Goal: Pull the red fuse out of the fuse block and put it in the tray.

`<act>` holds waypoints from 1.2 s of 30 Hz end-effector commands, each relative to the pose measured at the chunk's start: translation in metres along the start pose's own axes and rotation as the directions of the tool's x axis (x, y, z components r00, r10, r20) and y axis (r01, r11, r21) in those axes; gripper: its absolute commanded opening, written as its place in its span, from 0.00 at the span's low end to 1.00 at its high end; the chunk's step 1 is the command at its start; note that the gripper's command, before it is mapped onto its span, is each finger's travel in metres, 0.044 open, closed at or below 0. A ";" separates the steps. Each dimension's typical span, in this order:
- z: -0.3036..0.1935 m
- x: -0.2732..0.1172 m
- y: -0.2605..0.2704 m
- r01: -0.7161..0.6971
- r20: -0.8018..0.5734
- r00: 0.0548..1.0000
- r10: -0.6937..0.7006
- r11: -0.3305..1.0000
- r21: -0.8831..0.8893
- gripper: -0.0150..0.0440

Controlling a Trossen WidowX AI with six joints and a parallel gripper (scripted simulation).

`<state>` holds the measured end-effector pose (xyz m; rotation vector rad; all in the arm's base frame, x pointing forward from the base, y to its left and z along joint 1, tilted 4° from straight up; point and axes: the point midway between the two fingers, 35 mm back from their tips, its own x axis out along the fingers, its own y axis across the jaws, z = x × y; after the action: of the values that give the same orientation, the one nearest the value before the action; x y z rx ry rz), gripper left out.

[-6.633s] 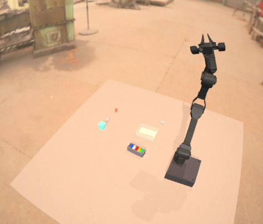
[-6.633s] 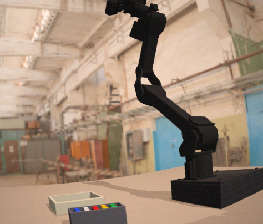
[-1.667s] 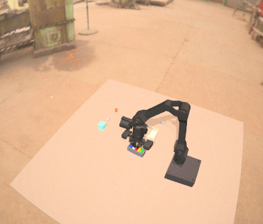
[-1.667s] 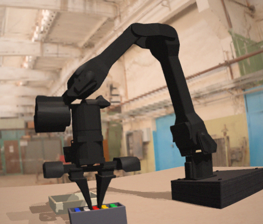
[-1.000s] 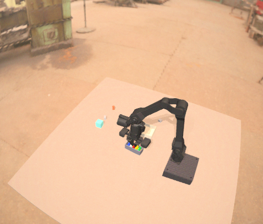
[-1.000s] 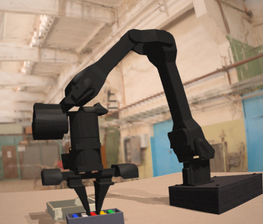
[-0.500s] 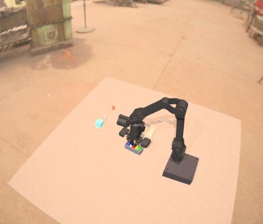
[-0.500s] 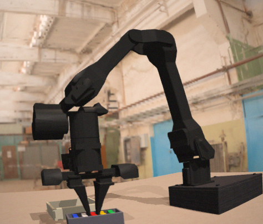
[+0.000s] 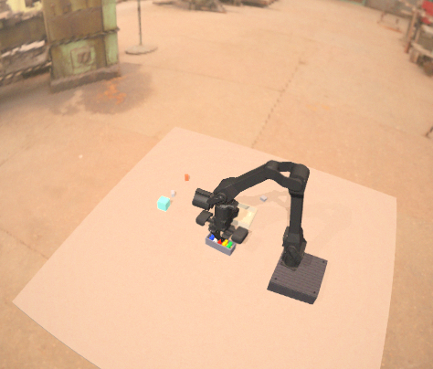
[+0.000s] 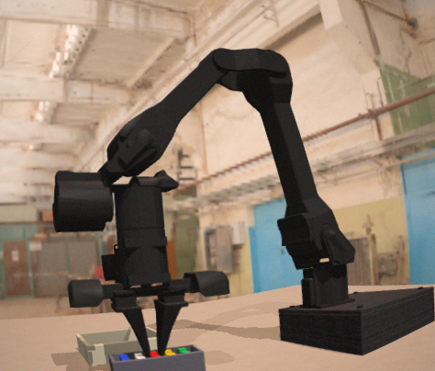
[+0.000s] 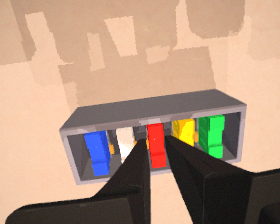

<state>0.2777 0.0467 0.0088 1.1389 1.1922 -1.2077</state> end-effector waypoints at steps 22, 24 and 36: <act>0.000 -0.005 0.000 0.000 0.000 1.000 0.000 1.000 0.000 0.25; 0.000 -0.006 0.000 0.001 0.000 1.000 -0.001 1.000 -0.001 0.25; 0.000 -0.012 0.001 0.001 -0.001 1.000 -0.001 1.000 -0.001 0.25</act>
<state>0.2783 0.0471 0.0184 1.1362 1.1946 -1.2093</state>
